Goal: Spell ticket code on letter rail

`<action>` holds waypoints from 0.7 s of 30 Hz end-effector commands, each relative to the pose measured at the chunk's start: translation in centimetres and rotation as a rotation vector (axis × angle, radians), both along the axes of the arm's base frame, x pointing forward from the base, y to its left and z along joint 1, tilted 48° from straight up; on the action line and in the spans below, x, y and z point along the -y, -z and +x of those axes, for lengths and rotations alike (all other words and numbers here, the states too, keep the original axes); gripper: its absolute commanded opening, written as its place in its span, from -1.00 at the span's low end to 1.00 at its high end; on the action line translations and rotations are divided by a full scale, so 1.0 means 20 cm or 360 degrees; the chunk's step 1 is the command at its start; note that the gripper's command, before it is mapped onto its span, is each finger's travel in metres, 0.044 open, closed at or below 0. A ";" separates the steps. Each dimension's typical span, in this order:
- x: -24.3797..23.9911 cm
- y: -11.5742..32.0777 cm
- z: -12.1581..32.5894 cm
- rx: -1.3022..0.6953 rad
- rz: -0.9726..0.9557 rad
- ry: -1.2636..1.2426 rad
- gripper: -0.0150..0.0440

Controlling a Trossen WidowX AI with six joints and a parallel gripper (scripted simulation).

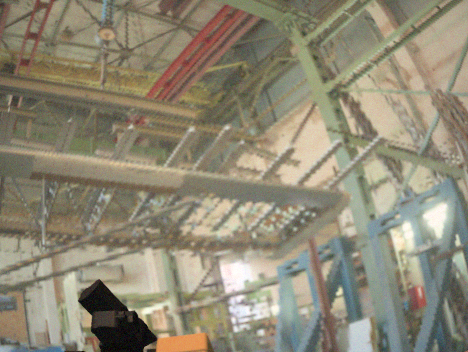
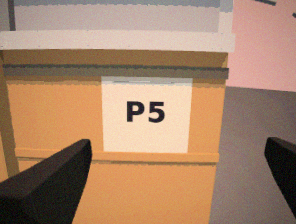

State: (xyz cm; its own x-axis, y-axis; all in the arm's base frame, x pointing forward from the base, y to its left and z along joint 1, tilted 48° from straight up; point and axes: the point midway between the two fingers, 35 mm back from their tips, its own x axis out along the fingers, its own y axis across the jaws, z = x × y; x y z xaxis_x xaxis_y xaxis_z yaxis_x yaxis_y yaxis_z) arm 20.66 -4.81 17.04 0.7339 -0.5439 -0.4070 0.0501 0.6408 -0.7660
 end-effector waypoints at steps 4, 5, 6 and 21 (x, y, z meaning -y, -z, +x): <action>-0.12 -0.15 0.10 -0.0416 -0.0249 -0.0296 1.00; -0.15 -0.17 0.12 -0.0495 -0.0297 -0.0356 1.00; -0.18 -0.19 0.14 -0.0573 -0.0344 -0.0416 1.00; -0.64 -0.37 0.38 -0.1662 -0.1011 -0.1395 1.00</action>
